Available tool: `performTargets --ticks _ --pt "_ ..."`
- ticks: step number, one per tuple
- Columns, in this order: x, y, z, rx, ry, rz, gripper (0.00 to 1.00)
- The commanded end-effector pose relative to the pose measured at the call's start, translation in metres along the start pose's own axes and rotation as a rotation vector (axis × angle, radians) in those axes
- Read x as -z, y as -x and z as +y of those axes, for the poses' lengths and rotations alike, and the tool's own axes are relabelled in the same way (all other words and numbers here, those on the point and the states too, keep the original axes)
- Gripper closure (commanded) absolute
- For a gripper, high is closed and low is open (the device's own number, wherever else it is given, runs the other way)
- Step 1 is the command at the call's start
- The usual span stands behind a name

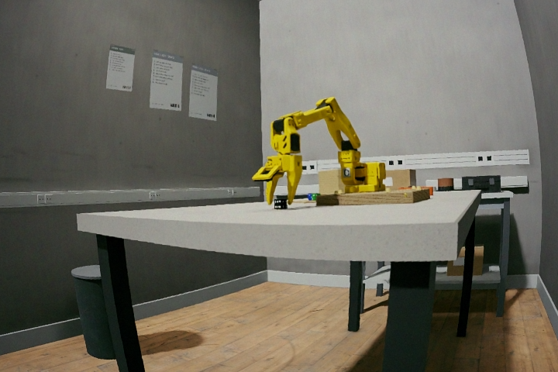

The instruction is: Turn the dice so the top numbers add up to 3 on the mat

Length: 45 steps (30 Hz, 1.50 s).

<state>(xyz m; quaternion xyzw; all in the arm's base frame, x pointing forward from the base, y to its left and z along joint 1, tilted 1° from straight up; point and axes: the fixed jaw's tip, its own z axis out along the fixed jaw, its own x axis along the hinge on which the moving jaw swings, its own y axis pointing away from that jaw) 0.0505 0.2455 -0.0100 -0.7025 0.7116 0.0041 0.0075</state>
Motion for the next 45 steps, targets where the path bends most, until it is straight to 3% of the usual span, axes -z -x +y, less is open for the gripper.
performTargets --ticks 1,19,45 --pt "-0.007 -0.005 0.003 0.014 0.007 0.027 0.72" --pt "-0.007 -0.005 0.000 0.014 0.007 0.027 0.76" --pt "-0.007 -0.005 -0.008 0.014 0.008 0.027 0.90"
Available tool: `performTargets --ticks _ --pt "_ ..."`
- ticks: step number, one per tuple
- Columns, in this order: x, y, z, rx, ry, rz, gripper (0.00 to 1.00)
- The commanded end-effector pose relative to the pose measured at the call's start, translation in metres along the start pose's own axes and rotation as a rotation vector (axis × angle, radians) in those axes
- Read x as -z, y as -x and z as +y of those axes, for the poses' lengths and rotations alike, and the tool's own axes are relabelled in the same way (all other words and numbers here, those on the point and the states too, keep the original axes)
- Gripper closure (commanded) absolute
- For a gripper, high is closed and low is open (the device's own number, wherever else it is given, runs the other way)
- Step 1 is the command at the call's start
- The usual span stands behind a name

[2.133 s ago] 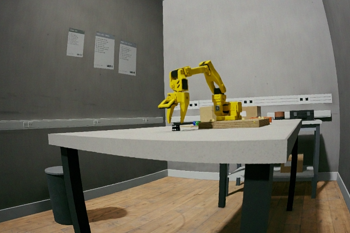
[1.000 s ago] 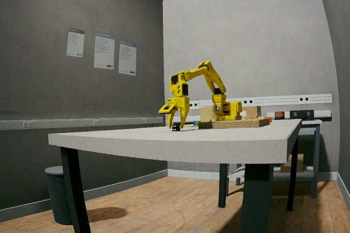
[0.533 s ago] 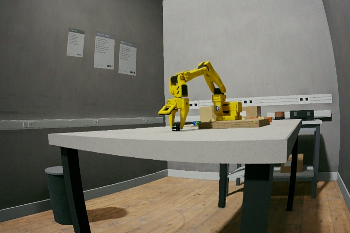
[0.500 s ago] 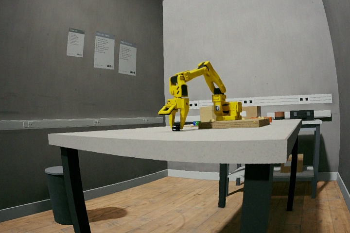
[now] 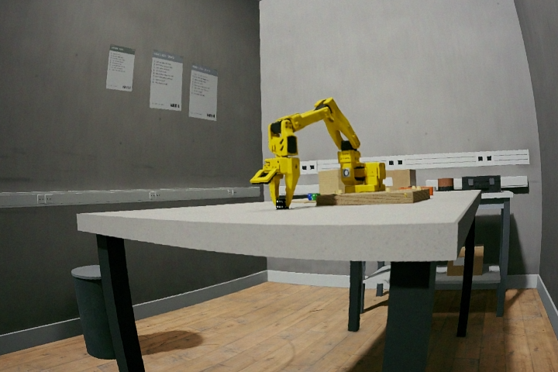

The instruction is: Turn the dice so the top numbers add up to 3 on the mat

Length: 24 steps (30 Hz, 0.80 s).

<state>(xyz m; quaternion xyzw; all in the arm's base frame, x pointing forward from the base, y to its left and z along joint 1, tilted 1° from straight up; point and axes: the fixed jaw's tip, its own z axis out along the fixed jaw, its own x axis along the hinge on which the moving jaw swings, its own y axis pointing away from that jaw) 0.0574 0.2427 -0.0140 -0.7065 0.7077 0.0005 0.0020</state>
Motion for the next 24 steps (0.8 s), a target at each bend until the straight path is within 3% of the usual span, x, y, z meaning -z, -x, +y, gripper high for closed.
performTargets --ticks 1,11,24 --pt "-0.0028 -0.0018 -0.0014 0.003 0.005 0.014 0.91" --pt "-0.0028 -0.0018 -0.0015 0.003 0.005 0.014 0.91" --pt "-0.0028 -0.0018 -0.0015 0.003 0.005 0.014 1.00"
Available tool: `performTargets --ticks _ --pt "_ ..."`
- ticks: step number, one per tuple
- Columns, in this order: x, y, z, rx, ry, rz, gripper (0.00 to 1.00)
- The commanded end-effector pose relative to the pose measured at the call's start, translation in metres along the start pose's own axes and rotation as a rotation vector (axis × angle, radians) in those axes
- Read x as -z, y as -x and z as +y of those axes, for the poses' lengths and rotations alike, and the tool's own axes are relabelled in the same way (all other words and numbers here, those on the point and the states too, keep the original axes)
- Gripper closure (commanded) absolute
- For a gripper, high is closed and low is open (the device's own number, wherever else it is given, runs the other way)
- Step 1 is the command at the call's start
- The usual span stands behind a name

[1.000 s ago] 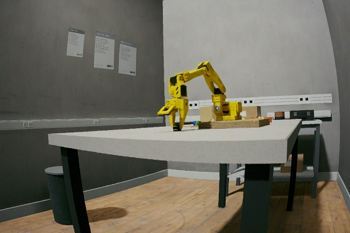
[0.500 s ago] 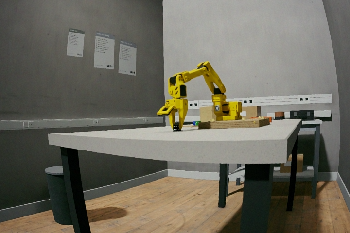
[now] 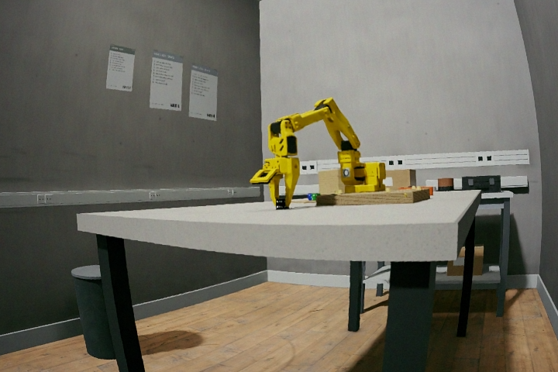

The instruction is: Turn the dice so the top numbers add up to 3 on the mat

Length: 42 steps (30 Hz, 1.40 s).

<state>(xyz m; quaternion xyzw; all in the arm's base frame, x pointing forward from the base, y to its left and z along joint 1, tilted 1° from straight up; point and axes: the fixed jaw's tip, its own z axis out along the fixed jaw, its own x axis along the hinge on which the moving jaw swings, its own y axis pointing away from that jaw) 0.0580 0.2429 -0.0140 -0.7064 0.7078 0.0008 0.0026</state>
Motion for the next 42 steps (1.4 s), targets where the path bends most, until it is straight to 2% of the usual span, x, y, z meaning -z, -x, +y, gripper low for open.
performTargets --ticks 1,9,16,18,27,42 --pt "-0.003 -0.002 -0.001 0.003 0.005 0.015 1.00" --pt "0.003 -0.001 -0.001 0.003 0.005 0.015 1.00" --pt "0.022 0.000 0.000 0.003 0.005 0.015 1.00" --pt "0.022 0.000 0.000 0.003 0.005 0.015 1.00" --pt "0.044 -0.001 0.002 0.003 0.005 0.015 1.00" --pt "0.047 -0.002 0.003 0.009 0.005 0.015 1.00"
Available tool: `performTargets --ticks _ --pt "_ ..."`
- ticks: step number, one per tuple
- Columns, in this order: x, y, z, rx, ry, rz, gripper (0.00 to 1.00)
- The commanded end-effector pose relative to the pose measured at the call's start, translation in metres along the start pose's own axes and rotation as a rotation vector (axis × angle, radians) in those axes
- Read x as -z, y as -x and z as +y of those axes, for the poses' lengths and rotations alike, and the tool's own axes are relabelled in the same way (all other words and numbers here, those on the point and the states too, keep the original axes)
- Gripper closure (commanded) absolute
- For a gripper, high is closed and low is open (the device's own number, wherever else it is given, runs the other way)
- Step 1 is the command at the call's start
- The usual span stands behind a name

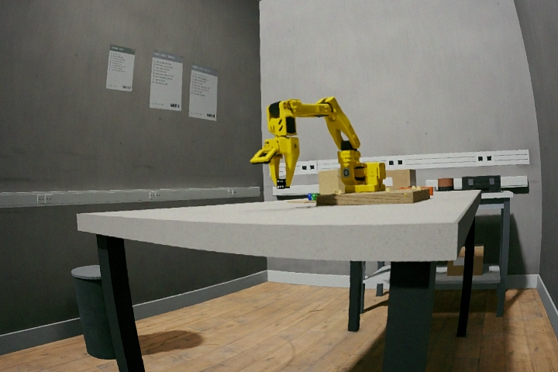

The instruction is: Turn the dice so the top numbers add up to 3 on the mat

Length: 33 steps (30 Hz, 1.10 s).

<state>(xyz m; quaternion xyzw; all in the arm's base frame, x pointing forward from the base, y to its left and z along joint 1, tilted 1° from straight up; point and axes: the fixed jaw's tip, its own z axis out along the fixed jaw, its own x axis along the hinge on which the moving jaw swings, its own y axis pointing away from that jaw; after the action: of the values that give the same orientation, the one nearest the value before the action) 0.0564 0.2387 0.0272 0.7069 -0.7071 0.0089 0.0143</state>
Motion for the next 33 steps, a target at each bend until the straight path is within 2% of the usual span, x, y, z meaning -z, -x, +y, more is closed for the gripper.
performTargets --ticks 1,15,27,33 --pt "0.0063 0.0021 0.0012 0.010 -0.005 -0.022 1.00" --pt "0.0063 0.0014 0.0011 0.105 -0.006 -0.022 1.00" --pt "0.0062 -0.0001 0.0007 0.302 -0.008 -0.021 1.00" --pt "0.0062 -0.0014 0.0002 0.475 -0.010 -0.021 1.00"
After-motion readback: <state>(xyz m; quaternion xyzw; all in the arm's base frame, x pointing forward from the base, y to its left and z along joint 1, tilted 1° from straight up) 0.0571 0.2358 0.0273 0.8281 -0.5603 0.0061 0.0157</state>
